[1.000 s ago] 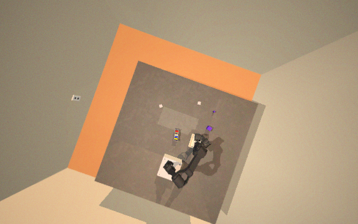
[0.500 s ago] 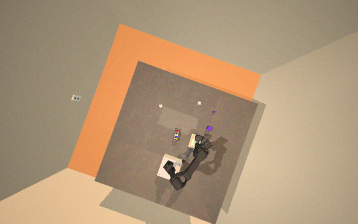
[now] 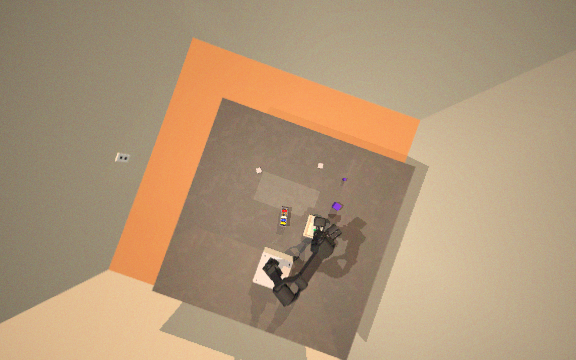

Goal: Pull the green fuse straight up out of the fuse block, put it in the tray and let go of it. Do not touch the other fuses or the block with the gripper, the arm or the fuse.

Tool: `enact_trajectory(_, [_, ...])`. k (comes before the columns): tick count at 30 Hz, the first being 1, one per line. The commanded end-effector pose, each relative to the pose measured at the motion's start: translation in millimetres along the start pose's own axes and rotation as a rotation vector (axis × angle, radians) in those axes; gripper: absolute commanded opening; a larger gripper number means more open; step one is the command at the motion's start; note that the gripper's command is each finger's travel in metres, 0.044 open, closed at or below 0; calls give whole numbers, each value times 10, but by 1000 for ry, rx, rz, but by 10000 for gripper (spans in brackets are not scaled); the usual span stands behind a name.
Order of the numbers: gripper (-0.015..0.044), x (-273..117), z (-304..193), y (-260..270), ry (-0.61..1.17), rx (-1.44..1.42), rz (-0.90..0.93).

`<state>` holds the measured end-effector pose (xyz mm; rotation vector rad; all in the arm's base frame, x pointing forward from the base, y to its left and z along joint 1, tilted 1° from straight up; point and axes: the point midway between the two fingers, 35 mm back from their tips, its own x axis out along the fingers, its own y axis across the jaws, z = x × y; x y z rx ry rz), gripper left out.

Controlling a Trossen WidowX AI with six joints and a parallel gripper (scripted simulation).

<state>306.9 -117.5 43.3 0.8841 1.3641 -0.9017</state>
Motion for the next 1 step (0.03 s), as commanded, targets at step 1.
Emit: enact_trajectory(1, [330, 2, 0, 0, 0, 0, 0])
